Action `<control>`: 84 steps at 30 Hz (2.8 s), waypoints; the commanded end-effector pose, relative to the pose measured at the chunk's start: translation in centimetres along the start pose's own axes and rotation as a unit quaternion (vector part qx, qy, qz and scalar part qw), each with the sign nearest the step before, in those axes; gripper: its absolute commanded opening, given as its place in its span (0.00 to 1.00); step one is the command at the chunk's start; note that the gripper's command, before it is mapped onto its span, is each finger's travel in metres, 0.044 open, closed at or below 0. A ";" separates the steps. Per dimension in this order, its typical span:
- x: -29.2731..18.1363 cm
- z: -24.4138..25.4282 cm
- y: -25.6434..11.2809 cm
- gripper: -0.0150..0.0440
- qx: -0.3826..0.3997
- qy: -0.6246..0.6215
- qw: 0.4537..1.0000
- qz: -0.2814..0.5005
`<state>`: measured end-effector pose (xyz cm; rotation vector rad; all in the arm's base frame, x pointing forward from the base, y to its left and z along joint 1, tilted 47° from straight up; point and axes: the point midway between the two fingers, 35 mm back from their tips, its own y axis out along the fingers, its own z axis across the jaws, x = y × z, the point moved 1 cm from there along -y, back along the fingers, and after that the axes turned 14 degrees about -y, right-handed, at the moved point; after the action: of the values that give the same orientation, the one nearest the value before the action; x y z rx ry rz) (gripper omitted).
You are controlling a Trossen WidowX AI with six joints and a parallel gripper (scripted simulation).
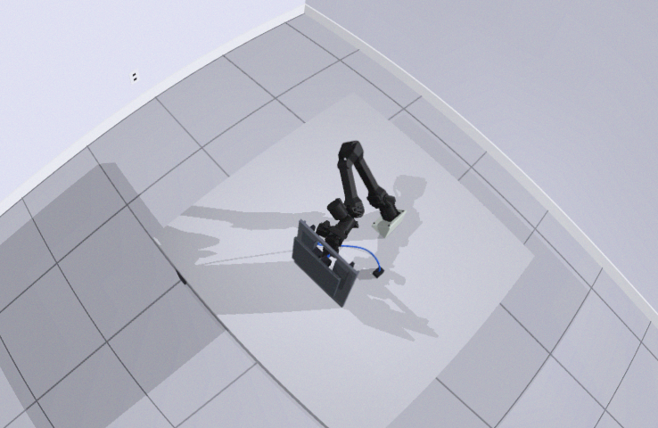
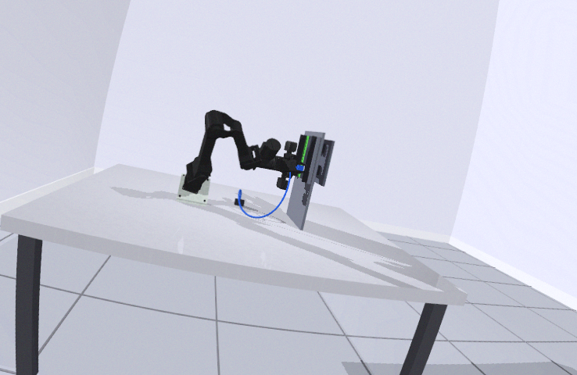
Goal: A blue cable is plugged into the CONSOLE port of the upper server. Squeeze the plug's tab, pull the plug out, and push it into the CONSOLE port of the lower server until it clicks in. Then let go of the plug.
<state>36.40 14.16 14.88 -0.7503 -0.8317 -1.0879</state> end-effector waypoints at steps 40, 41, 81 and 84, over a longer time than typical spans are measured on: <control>0.3 0.2 0.8 0.25 0.006 -0.003 1.000 -0.003; 0.3 0.2 0.9 0.25 0.006 -0.003 1.000 -0.003; 0.5 0.1 1.5 0.25 0.007 -0.003 1.000 -0.003; 0.5 0.1 1.6 0.25 0.007 -0.003 1.000 -0.003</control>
<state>37.81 14.35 14.92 -0.7460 -0.8359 -1.0870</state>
